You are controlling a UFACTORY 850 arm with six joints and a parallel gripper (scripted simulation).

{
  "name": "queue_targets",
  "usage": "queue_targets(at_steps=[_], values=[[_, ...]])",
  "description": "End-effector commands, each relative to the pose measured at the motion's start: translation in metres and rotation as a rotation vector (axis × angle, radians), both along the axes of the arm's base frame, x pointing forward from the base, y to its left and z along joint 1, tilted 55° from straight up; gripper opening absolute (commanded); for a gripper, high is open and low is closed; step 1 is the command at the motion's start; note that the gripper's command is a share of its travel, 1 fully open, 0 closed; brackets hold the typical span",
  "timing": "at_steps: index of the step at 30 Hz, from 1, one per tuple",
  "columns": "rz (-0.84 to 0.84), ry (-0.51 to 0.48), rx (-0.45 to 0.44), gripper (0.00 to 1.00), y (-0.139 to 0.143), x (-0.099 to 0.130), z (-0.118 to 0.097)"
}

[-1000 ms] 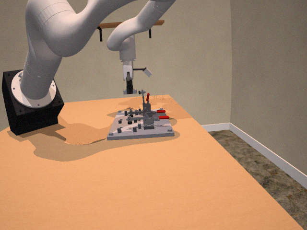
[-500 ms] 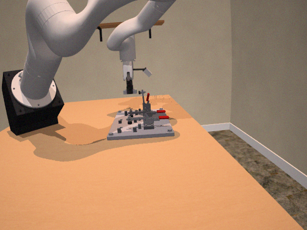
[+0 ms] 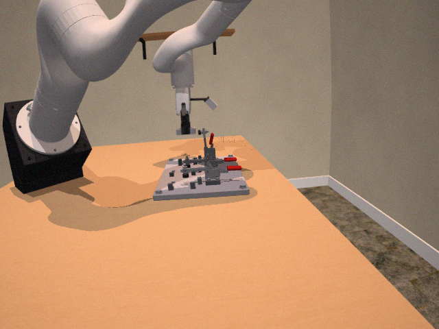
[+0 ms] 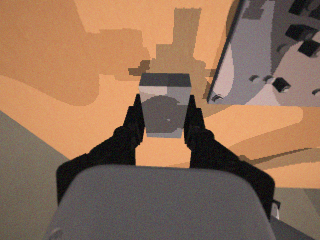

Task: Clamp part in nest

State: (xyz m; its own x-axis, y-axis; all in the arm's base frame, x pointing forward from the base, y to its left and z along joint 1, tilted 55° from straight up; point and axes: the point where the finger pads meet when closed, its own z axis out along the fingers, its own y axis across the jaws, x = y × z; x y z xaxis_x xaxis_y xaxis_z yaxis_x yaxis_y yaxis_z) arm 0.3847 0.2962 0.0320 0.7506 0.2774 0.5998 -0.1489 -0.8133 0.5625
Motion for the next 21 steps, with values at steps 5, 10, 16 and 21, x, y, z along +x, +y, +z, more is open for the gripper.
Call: queue_targets(at_steps=[5,10,16,21], values=[[0.001,0.0,0.001,0.0,-0.001,0.0,0.001],[0.001,0.0,0.001,0.0,-0.007,-0.001,0.005],[0.001,0.0,0.001,0.0,-0.019,-0.002,0.013],[0.001,0.0,0.001,0.0,-0.028,-0.003,0.018]])
